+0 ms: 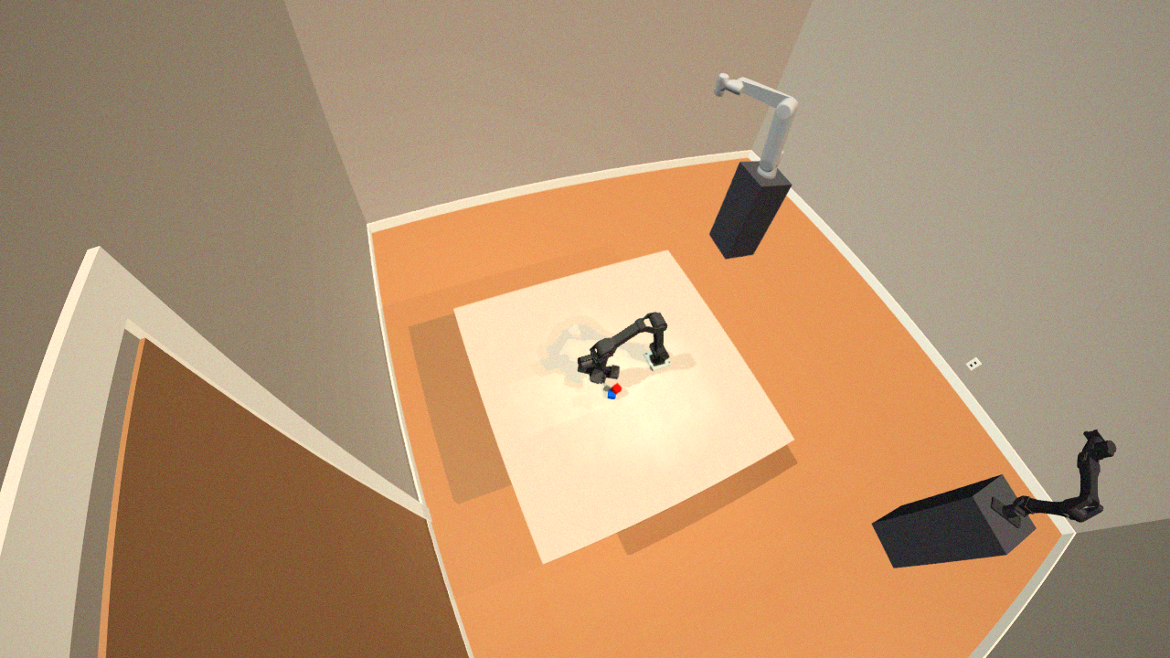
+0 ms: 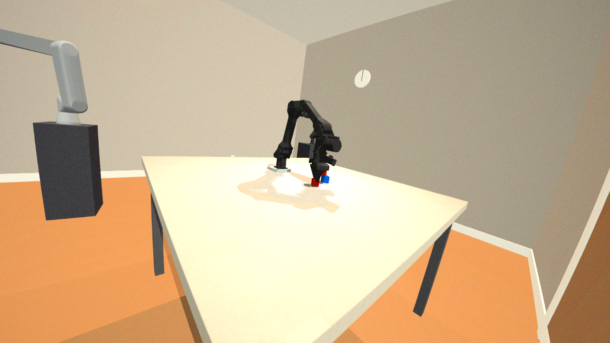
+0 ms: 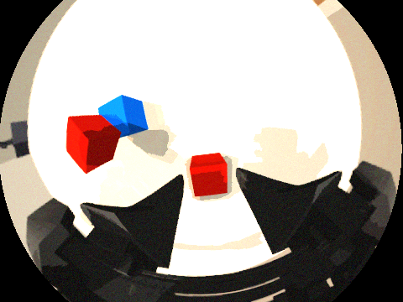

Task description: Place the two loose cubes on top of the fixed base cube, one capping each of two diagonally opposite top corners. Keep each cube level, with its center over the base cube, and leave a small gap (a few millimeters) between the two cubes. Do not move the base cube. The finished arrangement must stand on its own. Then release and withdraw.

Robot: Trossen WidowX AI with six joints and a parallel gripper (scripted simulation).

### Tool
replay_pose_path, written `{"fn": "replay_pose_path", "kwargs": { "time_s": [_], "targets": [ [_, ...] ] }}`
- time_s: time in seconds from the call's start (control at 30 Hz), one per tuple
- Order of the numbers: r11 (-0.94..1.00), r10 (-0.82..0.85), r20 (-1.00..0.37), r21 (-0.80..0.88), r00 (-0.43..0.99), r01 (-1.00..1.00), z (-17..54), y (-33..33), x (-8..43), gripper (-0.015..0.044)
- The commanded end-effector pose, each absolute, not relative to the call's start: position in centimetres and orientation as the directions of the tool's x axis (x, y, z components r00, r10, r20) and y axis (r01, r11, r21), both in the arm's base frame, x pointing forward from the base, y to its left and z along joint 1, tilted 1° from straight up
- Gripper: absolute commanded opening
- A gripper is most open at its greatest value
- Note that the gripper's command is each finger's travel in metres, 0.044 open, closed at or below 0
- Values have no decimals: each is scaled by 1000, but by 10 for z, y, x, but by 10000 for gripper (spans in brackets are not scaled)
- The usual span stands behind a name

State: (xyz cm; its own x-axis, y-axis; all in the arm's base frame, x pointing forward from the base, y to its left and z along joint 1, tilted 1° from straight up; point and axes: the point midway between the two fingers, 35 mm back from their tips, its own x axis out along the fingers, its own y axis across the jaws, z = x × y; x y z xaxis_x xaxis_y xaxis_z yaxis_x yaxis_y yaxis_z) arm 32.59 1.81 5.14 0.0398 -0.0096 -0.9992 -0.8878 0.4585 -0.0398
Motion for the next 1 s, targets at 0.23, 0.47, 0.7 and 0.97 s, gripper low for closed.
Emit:
{"fn": "replay_pose_path", "kwargs": {
  "time_s": [0.23, 0.47, 0.7, 0.97],
  "targets": [
    [454, -14, -999, -38, 36, -890, 43, 17, 325, 107],
    [454, -14, -999, -38, 36, -890, 51, 17, 326, 105],
    [454, -14, -999, -39, 36, -890, 72, 18, 328, 105],
    [454, -14, -999, -39, 36, -890, 98, 18, 328, 105]
  ]
}}
